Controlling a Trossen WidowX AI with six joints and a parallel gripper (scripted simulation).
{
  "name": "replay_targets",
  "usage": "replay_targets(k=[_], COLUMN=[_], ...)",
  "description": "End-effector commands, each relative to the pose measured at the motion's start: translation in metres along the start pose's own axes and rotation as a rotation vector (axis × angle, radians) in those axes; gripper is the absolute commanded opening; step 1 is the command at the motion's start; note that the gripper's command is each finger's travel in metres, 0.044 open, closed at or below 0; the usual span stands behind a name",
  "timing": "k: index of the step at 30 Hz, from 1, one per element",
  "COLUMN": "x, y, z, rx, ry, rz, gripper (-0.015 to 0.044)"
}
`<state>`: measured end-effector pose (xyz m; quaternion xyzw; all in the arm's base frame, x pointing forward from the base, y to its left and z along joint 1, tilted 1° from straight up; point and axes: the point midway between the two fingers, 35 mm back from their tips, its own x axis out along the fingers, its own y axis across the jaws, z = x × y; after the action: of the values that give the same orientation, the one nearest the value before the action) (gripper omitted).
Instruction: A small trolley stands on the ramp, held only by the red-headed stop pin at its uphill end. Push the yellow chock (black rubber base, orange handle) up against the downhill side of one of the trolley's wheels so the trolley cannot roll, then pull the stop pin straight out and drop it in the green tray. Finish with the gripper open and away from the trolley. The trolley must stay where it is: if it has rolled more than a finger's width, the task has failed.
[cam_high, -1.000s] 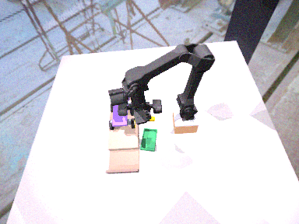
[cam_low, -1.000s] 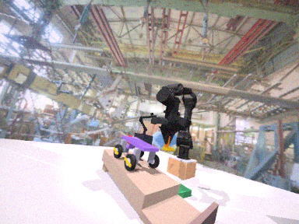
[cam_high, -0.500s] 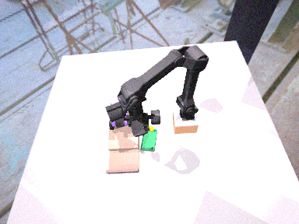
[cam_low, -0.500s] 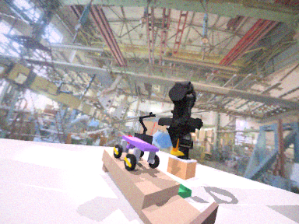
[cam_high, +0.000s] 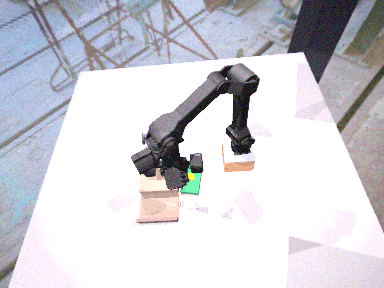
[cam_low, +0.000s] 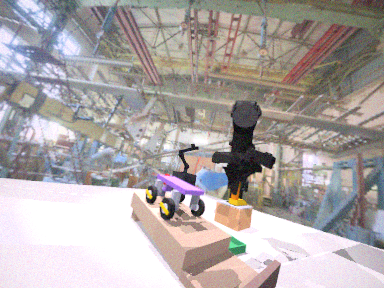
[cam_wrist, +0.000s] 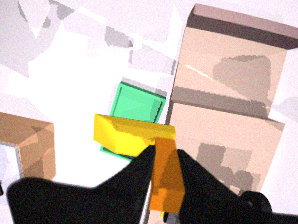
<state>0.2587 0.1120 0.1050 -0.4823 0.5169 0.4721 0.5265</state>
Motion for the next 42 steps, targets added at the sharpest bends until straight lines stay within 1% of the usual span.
replay_targets(k=[1,42], x=[0.0002,0.0004], y=[-0.0033,-0.0037], z=[0.0051,0.0094], rx=[-0.092,-1.541], ry=[0.003,0.077], rz=[0.004,0.095], gripper=[0.0000,0.0000])
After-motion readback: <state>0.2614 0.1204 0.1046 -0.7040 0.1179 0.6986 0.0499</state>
